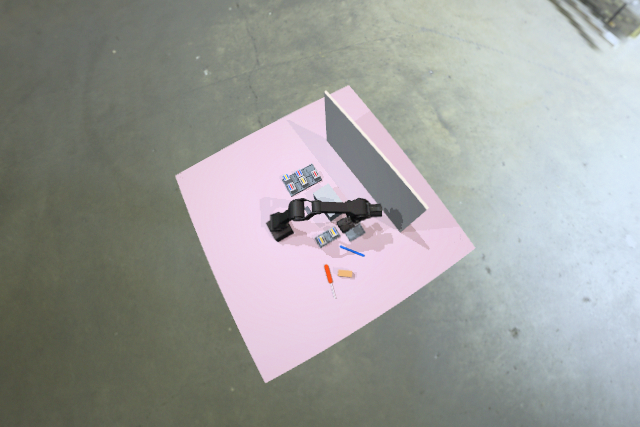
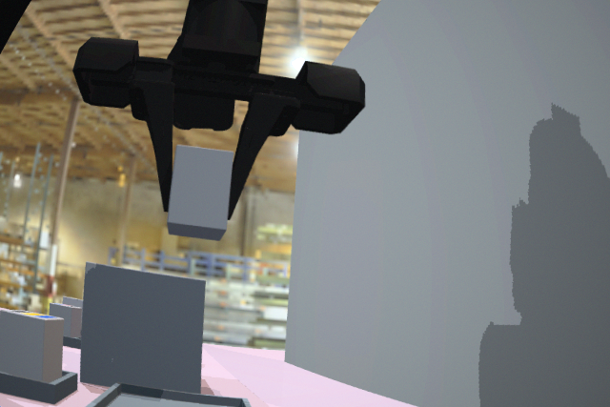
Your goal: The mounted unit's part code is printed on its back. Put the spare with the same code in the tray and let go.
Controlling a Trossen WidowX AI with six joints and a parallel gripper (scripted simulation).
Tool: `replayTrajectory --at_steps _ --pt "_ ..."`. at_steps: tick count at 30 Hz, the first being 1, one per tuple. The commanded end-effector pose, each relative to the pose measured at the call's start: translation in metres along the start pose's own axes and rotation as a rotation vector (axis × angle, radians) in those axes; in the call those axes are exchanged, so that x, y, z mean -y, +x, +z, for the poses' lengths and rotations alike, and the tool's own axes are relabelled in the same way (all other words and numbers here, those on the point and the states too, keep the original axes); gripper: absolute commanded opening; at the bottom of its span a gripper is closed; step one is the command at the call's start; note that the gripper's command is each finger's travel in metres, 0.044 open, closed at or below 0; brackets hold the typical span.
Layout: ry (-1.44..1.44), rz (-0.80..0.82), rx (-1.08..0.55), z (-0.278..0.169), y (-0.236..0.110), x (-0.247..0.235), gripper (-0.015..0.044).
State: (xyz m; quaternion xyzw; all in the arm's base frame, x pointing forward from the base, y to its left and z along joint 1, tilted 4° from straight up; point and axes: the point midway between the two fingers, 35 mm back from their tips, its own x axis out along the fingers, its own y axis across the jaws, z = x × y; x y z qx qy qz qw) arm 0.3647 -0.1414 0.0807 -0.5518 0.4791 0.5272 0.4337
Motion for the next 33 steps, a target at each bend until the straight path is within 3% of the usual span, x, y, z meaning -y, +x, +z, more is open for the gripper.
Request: replayTrajectory --at_steps 1,33 --pt "-0.006 0.002 -0.001 0.000 0.005 0.000 0.0000" --pt "-0.006 0.002 -0.001 -0.001 0.039 0.001 0.0000"
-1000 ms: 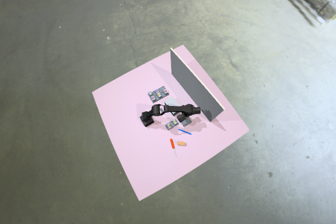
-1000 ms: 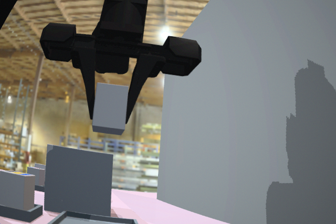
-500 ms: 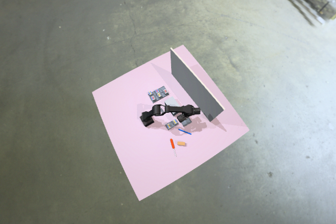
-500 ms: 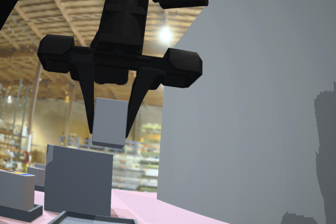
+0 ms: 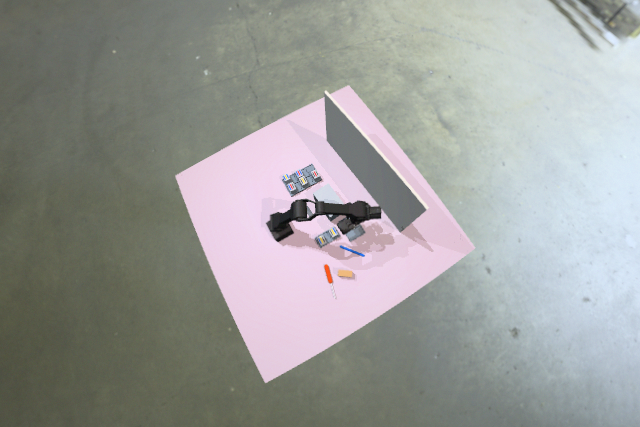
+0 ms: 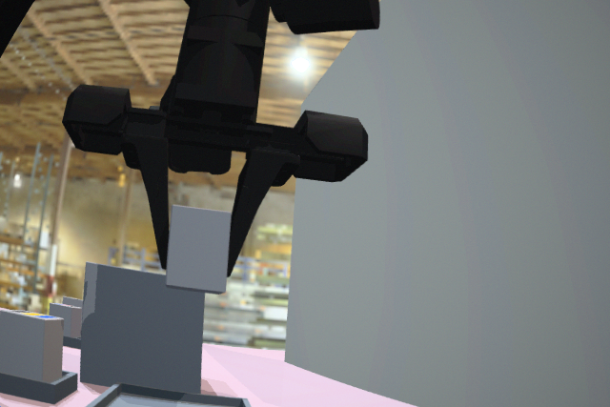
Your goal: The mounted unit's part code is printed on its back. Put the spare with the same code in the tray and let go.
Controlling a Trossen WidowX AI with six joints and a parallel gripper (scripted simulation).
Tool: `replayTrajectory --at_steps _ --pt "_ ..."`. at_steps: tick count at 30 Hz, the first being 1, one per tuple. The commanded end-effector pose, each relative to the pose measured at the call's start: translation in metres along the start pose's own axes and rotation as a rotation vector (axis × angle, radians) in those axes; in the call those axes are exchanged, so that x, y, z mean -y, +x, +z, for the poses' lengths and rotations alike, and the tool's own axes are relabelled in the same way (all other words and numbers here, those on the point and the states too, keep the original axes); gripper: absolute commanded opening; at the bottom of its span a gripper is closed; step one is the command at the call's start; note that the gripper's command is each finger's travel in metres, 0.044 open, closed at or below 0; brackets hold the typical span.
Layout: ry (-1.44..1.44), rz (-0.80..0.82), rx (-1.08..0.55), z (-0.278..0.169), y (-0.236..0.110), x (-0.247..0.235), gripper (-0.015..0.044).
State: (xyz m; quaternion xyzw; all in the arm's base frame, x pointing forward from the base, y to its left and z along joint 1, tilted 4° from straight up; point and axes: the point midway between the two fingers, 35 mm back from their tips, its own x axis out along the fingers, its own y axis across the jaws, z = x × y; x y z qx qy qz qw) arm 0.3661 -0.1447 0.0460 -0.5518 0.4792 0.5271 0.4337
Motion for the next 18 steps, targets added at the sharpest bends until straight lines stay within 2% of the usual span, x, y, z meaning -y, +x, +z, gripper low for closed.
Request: replayTrajectory --at_steps 1,18 --pt "-0.006 0.002 -0.001 0.000 0.005 -0.001 0.0000" --pt "-0.006 0.002 -0.001 0.000 0.023 -0.001 0.0000"
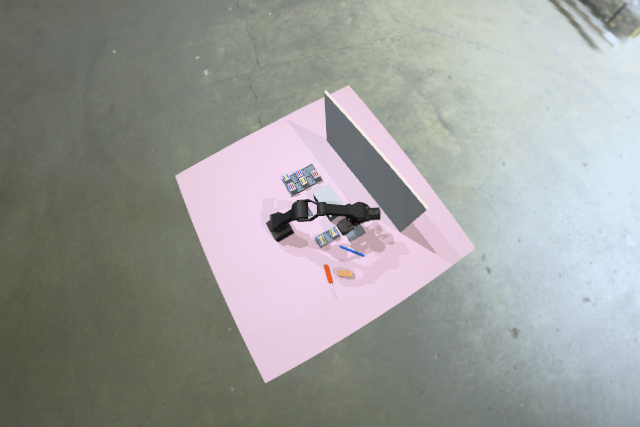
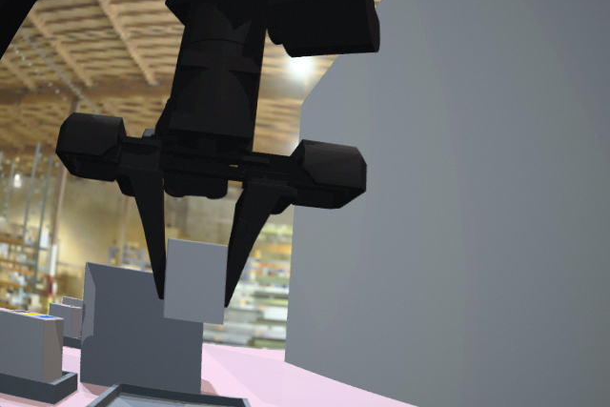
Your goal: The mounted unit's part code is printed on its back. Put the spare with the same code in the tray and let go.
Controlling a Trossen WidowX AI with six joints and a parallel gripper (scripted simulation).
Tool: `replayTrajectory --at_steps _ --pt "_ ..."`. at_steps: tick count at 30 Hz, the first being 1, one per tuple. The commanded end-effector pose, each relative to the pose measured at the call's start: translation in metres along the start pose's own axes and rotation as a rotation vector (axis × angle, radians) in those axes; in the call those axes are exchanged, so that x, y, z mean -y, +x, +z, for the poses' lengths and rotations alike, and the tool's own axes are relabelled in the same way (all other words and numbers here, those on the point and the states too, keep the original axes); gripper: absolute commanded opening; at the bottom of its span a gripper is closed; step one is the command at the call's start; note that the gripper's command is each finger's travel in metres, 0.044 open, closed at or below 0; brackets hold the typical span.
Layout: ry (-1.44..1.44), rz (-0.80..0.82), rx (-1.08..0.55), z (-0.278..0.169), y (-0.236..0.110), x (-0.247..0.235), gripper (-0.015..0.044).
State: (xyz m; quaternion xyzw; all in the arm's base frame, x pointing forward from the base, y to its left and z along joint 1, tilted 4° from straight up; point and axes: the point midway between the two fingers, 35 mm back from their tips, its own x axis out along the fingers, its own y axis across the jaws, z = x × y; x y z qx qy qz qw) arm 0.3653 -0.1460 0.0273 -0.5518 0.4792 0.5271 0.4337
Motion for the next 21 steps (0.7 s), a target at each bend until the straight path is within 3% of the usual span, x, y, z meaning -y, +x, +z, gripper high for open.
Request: replayTrajectory --at_steps 1,21 --pt "-0.006 0.002 -0.001 0.000 0.005 -0.001 0.0000" --pt "-0.006 0.003 -0.001 0.001 0.026 -0.003 0.0000"
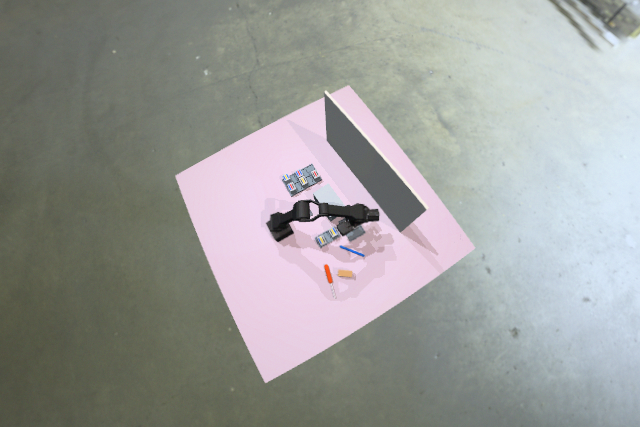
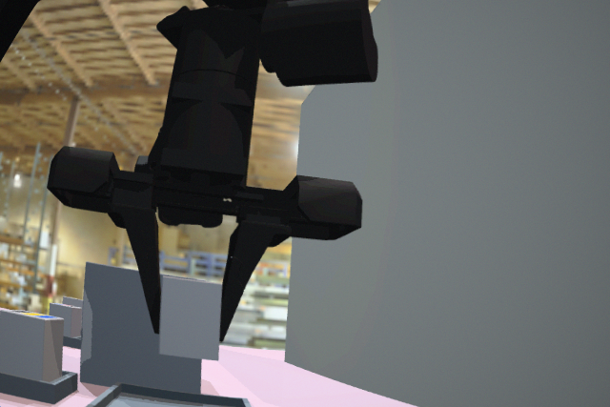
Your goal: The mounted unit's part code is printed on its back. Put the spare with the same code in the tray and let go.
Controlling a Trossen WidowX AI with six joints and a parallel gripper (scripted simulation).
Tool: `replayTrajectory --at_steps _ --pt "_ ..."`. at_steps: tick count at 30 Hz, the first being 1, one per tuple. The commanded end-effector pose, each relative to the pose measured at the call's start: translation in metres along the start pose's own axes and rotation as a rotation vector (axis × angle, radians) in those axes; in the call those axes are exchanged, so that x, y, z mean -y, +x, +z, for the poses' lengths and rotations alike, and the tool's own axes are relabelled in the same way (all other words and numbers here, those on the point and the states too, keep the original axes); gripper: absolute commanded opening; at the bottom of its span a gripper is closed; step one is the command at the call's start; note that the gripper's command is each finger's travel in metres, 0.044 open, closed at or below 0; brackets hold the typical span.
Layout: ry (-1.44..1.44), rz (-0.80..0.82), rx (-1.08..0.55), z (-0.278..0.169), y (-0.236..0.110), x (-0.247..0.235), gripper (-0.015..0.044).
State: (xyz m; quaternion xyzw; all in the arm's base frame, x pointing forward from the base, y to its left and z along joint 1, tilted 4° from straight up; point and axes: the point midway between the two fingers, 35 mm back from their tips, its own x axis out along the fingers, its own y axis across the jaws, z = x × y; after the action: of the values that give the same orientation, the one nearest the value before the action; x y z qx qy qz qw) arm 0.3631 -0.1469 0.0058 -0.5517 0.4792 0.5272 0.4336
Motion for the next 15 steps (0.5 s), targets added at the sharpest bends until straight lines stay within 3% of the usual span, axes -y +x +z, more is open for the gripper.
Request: replayTrajectory --at_steps 1,15 --pt "-0.006 0.002 -0.001 0.000 0.005 -0.001 0.0000" --pt "-0.006 0.003 -0.001 0.001 0.019 -0.003 0.0000"
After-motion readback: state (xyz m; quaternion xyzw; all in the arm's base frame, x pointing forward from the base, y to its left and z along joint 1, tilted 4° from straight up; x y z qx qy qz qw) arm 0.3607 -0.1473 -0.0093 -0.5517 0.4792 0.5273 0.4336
